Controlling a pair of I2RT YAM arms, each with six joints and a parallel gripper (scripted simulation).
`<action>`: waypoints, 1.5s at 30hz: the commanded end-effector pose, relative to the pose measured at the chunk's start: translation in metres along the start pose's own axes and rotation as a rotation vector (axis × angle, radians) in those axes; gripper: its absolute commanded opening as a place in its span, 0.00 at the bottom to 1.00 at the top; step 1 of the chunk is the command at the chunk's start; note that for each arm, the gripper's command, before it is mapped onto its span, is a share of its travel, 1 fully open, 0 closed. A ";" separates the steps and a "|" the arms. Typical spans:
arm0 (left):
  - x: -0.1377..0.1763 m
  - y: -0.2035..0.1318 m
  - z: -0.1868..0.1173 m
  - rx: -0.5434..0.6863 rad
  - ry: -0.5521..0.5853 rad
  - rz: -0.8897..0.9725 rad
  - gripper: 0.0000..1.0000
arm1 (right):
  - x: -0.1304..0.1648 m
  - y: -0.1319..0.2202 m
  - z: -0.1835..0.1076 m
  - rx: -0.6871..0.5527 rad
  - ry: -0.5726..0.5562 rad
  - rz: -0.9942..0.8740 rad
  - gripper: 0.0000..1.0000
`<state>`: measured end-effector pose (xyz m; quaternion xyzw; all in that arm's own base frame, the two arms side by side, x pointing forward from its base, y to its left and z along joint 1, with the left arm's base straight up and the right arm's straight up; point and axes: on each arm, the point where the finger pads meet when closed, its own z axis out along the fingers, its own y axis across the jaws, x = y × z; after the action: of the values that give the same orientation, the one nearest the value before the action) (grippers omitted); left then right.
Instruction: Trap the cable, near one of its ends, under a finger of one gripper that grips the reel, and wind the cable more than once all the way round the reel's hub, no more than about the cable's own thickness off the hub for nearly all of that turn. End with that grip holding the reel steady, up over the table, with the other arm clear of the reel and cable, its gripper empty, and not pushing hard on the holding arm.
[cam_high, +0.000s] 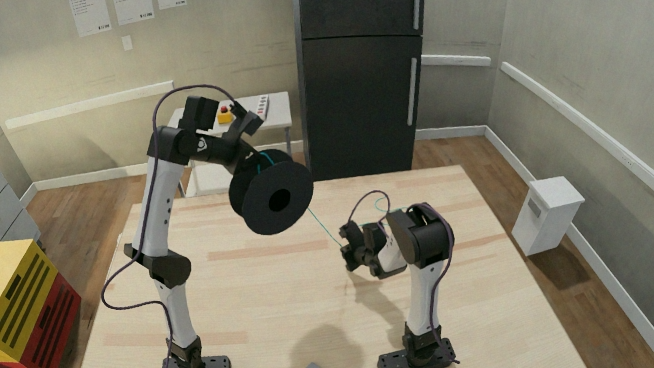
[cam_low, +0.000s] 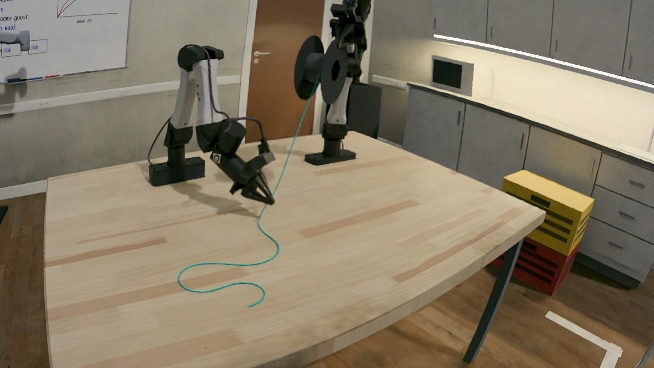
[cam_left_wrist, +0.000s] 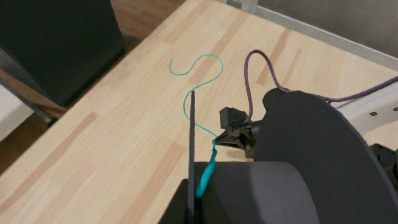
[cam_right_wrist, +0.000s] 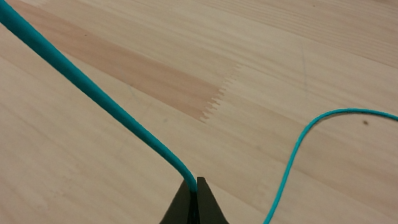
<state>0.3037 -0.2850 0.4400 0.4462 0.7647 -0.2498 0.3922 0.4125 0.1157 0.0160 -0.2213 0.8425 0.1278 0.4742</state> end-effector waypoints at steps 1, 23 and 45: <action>-0.023 -0.002 -0.011 -0.008 -0.091 0.025 0.00 | 0.008 0.006 0.003 0.017 0.005 0.016 0.00; -0.023 -0.002 -0.011 -0.008 -0.091 0.025 0.00 | -0.001 0.077 0.003 0.022 -0.032 0.008 0.00; -0.023 -0.002 -0.011 -0.008 -0.091 0.025 0.00 | 0.006 0.190 0.012 0.024 -0.004 0.004 0.00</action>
<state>0.3037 -0.2849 0.4402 0.4461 0.7645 -0.2499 0.3924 0.3239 0.2796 0.0083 -0.2400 0.8333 0.1363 0.4790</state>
